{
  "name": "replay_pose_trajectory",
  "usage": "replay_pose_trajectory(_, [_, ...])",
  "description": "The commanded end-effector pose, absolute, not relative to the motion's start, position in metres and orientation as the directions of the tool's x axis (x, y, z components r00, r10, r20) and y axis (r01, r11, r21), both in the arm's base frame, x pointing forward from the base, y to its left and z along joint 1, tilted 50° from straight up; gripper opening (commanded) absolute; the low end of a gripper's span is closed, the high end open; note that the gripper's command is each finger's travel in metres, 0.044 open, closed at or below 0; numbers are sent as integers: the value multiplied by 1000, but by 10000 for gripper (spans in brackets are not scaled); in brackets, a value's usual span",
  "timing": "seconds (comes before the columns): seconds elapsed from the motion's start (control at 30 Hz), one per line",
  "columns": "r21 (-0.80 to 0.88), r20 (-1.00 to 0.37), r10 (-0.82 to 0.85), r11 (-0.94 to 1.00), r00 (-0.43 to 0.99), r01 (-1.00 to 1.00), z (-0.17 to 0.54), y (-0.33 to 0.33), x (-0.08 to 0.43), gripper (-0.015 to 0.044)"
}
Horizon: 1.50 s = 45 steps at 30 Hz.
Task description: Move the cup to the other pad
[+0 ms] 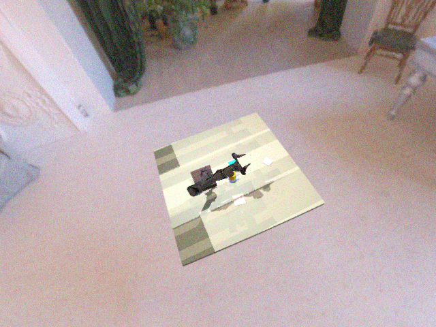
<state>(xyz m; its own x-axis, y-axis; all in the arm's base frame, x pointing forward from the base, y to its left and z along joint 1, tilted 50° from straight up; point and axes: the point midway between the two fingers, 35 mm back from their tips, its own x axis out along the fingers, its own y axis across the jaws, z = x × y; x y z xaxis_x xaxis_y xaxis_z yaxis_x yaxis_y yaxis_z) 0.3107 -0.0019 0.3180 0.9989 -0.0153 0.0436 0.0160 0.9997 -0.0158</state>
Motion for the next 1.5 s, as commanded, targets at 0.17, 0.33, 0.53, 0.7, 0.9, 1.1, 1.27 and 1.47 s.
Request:
replay_pose_trajectory(0.17, [-230, -370, -184, 968, 911, 102, 211, -24, 330, 242])
replay_pose_trajectory(0.33, [-467, -666, -347, 884, 660, -6, 122, -44, 311, 166])
replay_pose_trajectory(0.53, [-594, -793, -582, 675, 180, -436, 42, -73, 247, 166])
replay_pose_trajectory(0.7, [-397, -657, -745, 471, -115, -788, 24, -93, 195, 166])
replay_pose_trajectory(0.9, [-384, -648, -752, 463, -124, -799, 24, -94, 193, 166])
replay_pose_trajectory(1.1, [-384, -648, -752, 463, -124, -799, 25, -94, 190, 166])
replay_pose_trajectory(1.27, [-383, -649, -751, 463, -124, -799, 23, -96, 190, 166])
replay_pose_trajectory(1.47, [-382, -651, -749, 464, -123, -799, 16, -102, 190, 166])
